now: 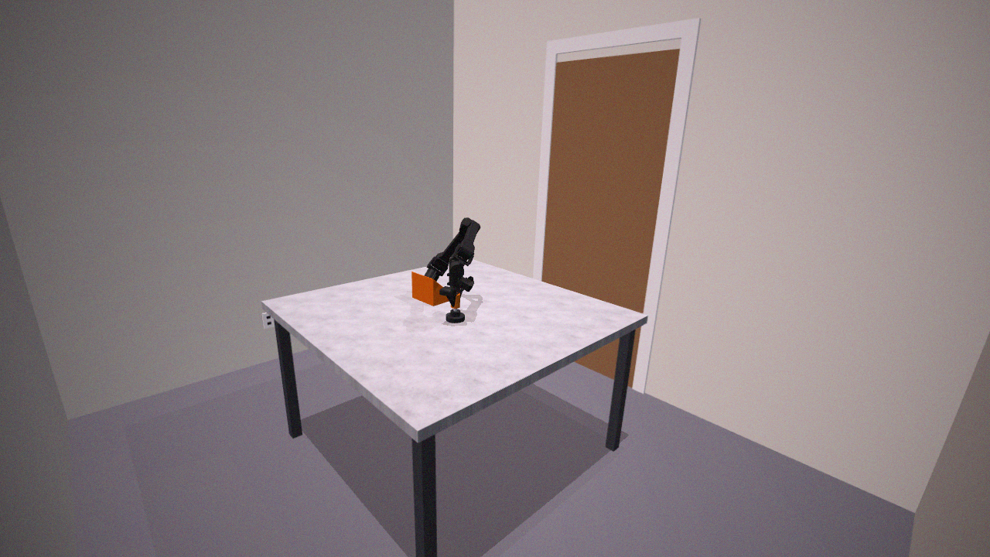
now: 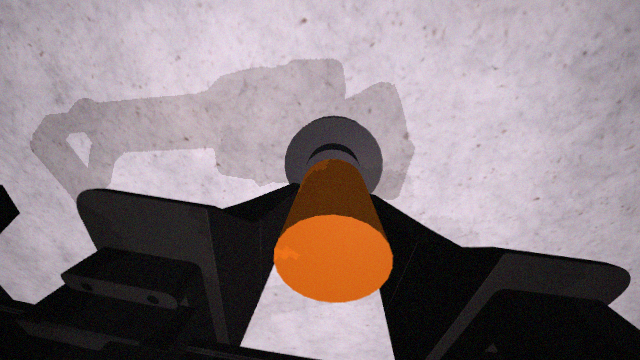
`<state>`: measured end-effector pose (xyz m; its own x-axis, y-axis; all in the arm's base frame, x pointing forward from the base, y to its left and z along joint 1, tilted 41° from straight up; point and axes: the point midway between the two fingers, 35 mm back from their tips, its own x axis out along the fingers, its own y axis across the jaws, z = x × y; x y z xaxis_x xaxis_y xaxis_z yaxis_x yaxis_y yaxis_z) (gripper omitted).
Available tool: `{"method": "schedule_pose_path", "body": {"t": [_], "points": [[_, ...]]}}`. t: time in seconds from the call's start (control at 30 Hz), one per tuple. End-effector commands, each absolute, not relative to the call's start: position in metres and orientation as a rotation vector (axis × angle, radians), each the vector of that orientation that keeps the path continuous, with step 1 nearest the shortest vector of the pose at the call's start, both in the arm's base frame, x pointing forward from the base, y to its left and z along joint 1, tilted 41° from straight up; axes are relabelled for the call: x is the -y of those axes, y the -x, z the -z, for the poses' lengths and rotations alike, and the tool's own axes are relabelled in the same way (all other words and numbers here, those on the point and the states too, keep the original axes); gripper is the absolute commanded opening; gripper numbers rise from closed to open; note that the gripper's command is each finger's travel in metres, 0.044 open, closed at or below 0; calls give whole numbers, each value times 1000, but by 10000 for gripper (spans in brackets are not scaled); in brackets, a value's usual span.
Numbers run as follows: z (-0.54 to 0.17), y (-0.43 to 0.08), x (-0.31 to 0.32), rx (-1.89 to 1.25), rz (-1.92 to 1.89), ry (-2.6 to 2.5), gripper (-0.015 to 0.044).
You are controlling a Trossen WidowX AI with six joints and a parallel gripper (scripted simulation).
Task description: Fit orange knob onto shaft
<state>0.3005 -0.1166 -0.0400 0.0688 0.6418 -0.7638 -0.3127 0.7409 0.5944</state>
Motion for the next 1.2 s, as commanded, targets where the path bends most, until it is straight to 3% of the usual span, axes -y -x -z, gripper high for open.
{"method": "schedule_pose_path", "body": {"t": [0.0, 1.17], "points": [[39, -301, 117, -1315, -733, -306, 0], [40, -302, 116, -1395, -596, -474, 0]]}}
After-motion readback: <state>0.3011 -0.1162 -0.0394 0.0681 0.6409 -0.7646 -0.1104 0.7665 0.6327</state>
